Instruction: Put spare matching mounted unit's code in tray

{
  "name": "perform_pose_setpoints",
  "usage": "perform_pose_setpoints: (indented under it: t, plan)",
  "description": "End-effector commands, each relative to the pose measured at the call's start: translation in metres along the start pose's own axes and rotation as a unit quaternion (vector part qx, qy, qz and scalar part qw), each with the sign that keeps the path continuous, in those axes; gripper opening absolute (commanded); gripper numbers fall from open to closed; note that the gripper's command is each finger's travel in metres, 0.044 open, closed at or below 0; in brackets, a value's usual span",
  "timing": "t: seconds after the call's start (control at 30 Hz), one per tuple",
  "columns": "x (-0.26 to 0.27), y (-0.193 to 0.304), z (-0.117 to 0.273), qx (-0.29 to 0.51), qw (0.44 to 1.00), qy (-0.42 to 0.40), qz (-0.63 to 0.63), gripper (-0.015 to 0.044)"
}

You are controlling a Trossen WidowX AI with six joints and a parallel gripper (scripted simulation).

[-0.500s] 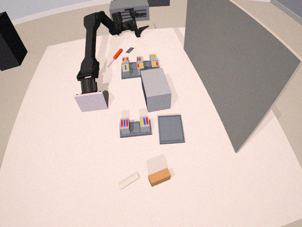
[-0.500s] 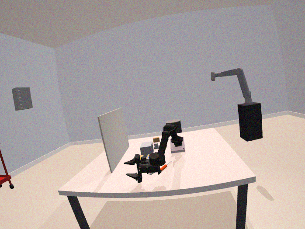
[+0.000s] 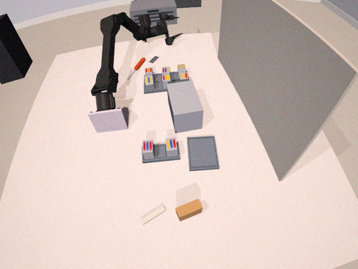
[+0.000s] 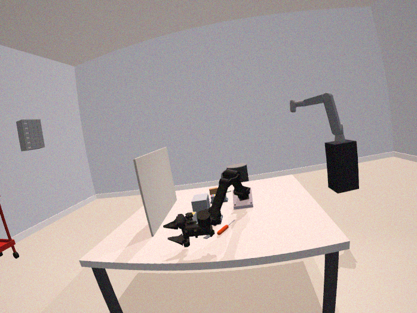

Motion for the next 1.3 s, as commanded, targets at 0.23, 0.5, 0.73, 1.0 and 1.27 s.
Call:
perform_pose_setpoints:
  t: [0.23,0.5,0.73,1.0,1.27]
  plan:
    - [-0.035,-0.061,-0.069,0.053,0.929,0.096,0.353,0.0440]
    - [-0.057,-0.122,-0.103,0.108,0.824,0.194,0.521,0.0440]
    - [-0.074,-0.197,-0.121,0.182,0.704,0.307,0.614,0.0440]
    - [-0.096,-0.292,-0.120,0.267,0.583,0.441,0.628,0.0440]
    - [-0.101,-0.396,-0.091,0.391,0.496,0.550,0.546,0.0440]
Point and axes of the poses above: the point midway between the two fingers, 35 mm back from their tips, its own z axis back along the fingers, its own x axis across the jaws, y = z × x, the point moved 6 cm from there along z, back along the fingers, and after that the axes turned 8 degrees about -z, right-handed, at the moved point
